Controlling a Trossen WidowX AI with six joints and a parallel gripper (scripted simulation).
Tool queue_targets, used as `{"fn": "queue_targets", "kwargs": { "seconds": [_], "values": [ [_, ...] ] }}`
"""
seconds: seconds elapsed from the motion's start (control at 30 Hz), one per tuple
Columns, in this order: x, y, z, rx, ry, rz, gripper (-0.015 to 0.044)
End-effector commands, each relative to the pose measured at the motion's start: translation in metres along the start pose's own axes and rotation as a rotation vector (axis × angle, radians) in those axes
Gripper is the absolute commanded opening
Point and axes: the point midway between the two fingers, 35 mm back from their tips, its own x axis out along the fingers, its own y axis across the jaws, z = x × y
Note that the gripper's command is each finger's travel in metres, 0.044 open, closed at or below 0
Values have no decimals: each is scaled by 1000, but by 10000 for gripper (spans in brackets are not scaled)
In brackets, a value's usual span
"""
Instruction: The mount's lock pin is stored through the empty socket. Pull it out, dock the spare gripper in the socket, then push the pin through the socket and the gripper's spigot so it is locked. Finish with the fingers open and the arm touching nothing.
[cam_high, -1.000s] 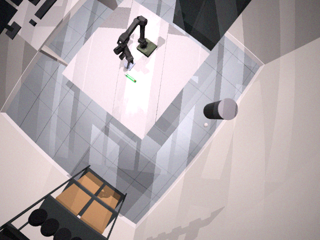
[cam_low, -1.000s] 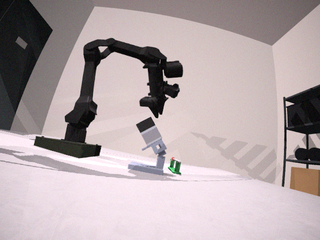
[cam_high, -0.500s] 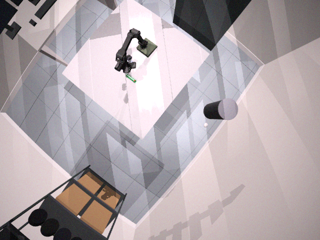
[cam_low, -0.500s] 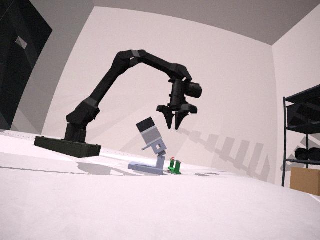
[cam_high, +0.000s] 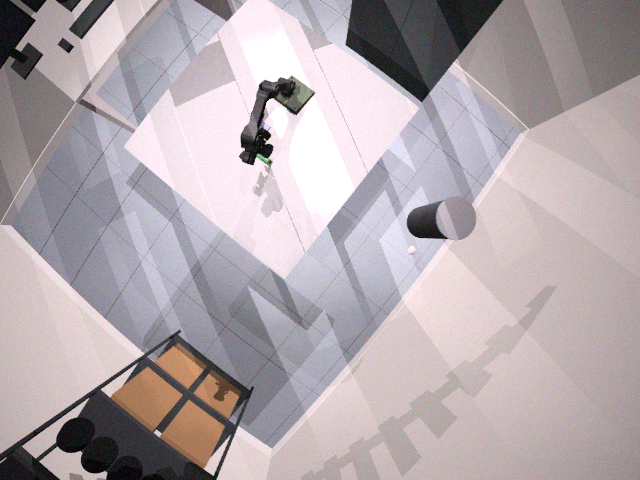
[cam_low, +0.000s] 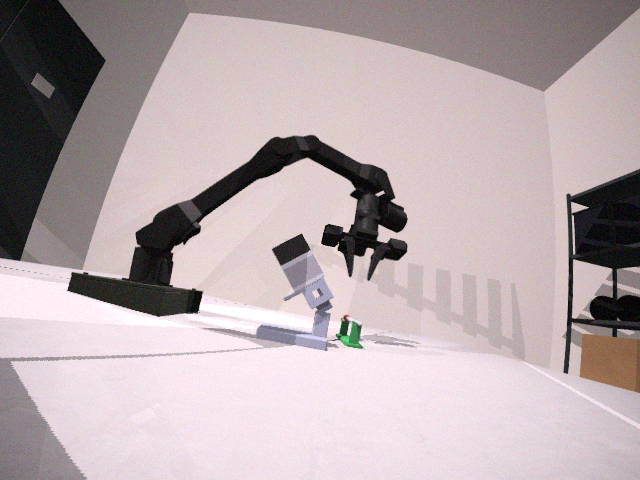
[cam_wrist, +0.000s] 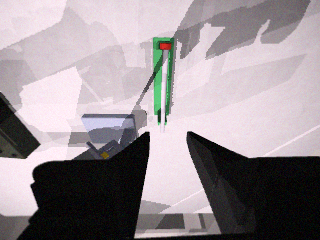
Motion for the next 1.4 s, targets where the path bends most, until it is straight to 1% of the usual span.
{"fn": "queue_targets", "kwargs": {
  "seconds": [0.0, 0.17, 0.6, 1.37],
  "values": [
    [-6, -3, -4, -7, 5, -19, 180],
    [5, -4, -1, -7, 5, -19, 180],
    [62, -3, 12, -7, 5, -19, 180],
    [95, -3, 20, -7, 5, -18, 180]
  ]
}}
